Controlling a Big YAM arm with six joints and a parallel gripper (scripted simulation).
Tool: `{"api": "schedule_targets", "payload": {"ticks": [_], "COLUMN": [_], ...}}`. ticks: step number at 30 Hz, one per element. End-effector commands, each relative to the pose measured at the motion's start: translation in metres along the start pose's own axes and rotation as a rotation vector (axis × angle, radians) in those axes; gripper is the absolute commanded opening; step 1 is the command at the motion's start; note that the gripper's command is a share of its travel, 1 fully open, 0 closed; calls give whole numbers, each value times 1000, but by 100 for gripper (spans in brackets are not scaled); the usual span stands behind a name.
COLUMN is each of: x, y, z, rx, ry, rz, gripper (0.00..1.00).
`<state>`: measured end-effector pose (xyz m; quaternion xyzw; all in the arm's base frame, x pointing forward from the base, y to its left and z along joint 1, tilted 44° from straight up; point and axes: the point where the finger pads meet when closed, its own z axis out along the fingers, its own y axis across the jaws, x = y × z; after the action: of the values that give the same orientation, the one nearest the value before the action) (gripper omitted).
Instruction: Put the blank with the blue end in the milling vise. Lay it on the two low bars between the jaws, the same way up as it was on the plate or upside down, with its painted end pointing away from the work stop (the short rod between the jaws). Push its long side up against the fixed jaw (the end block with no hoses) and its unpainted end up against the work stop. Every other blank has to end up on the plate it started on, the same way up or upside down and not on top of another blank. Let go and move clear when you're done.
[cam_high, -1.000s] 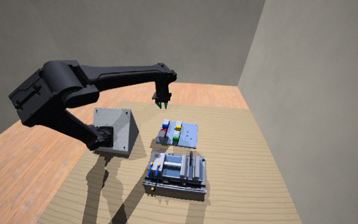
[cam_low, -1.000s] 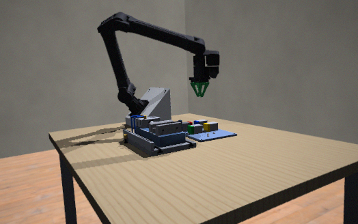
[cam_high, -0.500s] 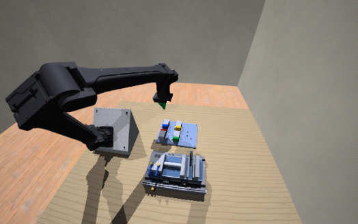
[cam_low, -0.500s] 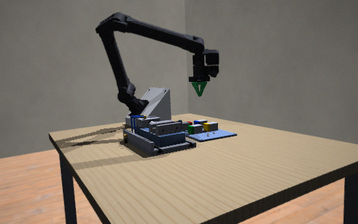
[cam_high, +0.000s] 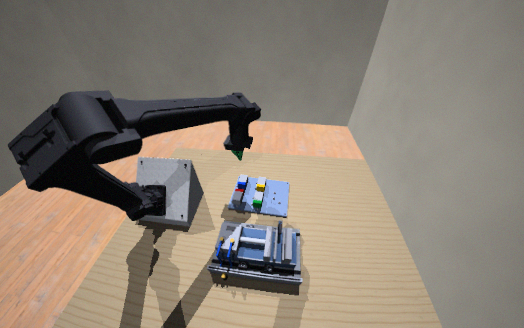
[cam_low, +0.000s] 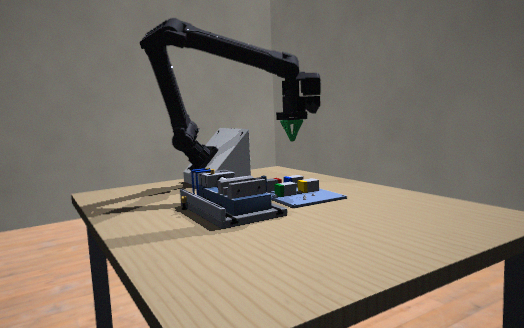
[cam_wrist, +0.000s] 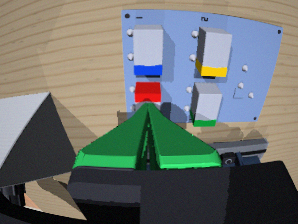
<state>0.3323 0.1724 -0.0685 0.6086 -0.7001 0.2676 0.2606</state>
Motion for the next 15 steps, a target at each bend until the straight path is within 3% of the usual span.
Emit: {"api": "schedule_targets", "payload": {"ticks": [1,10,11,15], "x": [-6,-6,-6,-6], "y": [-7,-7,-7,-7], "z": [-3,-3,-3,-3], "rx": [2,2,2,2], "ry": [-4,-4,-4,-4], "rz": [18,18,18,17], "gripper": [0,0,64,64]}}
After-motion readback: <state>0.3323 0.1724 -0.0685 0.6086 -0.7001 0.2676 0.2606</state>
